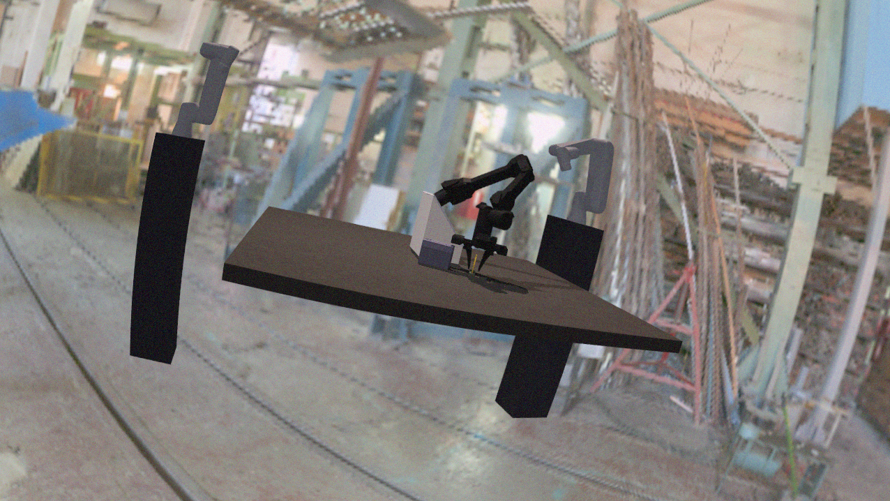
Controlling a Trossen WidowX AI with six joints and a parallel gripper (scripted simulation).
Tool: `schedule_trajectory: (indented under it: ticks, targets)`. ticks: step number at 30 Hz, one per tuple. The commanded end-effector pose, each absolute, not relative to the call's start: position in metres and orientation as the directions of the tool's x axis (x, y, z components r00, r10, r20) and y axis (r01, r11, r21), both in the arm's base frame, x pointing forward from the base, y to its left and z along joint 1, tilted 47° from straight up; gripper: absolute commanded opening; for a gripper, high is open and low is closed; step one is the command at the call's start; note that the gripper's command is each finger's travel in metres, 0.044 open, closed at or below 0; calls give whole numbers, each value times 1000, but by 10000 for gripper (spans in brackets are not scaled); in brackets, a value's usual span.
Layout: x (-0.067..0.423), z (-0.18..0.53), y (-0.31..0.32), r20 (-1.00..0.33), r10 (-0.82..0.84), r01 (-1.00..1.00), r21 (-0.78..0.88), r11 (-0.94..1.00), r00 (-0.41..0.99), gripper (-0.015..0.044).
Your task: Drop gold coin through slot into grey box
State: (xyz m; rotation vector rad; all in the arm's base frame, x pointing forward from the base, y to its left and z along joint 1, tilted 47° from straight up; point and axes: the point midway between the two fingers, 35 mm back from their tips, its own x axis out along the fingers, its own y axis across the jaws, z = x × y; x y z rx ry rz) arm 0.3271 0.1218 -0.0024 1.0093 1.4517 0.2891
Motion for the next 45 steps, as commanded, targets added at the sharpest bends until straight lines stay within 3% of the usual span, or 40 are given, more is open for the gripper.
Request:
schedule_trajectory:
  ticks: [1,5,45]
  targets:
    - [325,-6,123,-684,711,406,703,584,163,82]
    - [325,-6,123,-684,711,406,703,584,163,0]
    - [324,36,78,-687,704,383,709,592,181,0]
